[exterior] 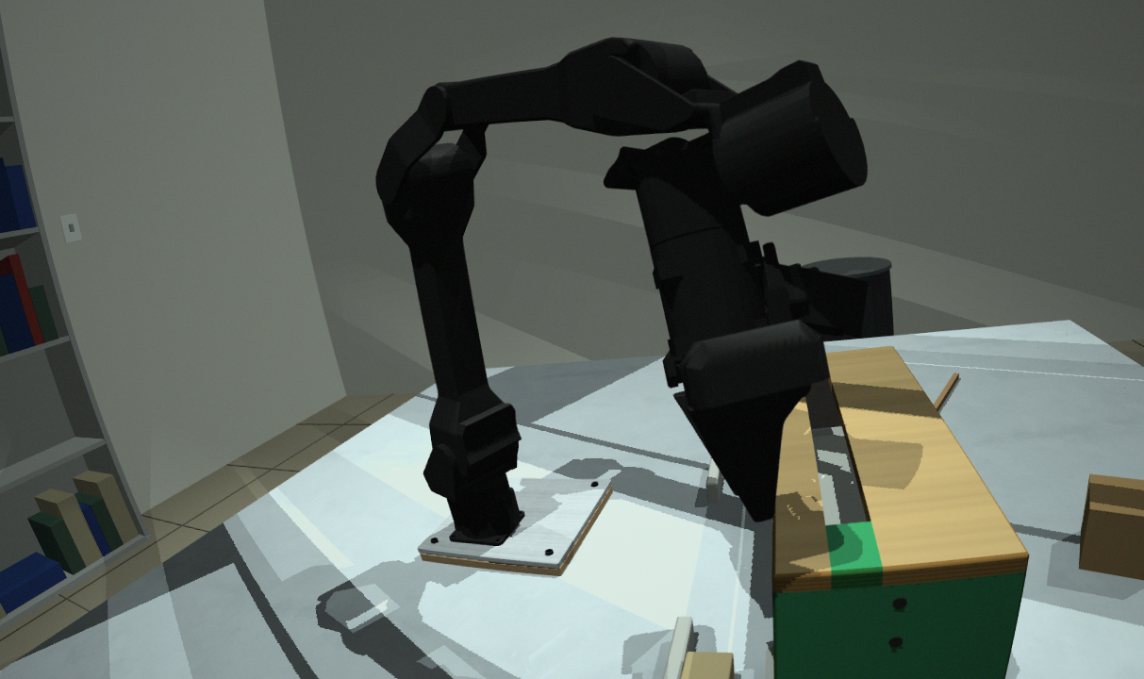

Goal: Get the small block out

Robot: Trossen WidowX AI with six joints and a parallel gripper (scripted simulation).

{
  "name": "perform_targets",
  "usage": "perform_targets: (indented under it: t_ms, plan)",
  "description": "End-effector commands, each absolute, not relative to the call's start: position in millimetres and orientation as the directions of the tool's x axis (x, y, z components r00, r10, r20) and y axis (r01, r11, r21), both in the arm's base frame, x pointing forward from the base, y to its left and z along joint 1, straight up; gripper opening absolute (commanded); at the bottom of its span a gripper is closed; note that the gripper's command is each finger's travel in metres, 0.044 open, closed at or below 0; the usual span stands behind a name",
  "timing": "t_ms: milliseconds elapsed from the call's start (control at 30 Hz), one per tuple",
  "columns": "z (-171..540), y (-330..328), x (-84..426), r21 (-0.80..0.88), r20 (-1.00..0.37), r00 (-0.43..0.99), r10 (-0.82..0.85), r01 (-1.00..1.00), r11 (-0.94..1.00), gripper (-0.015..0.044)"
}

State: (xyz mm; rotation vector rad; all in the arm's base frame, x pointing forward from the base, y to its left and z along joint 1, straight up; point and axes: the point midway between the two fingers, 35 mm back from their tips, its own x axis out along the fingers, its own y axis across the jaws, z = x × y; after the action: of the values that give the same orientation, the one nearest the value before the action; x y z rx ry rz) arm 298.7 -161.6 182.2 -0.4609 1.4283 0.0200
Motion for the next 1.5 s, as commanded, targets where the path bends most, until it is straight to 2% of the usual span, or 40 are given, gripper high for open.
perform_targets:
  t_ms: [0, 333, 633, 833, 1100, 1367, 1467]
  plan:
    - [181.4, -169.0, 290.5, -0.005, -0.96, 0.228, -0.164, 0.571, 0.821, 0.0285]
    - [182.0, -174.4, 285.1, 0.22, -0.954, 0.277, -0.112, 0.906, 0.362, 0.0285]
    - [183.4, -178.9, 280.4, 0.33, -0.944, 0.323, -0.071, 0.928, -0.171, 0.0285]
    - [184.6, -181.6, 277.5, 0.327, -0.935, 0.352, -0.049, 0.798, -0.507, 0.0285]
    - [186.8, -185.4, 273.5, 0.223, -0.919, 0.395, -0.021, 0.476, -0.851, 0.0285]
    - [189.0, -188.5, 270.1, 0.034, -0.902, 0.431, 0.0, 0.072, -0.997, 0.0285]
    - [189.1, -188.6, 270.0, 0.027, -0.902, 0.432, 0.001, 0.058, -0.998, 0.0285]
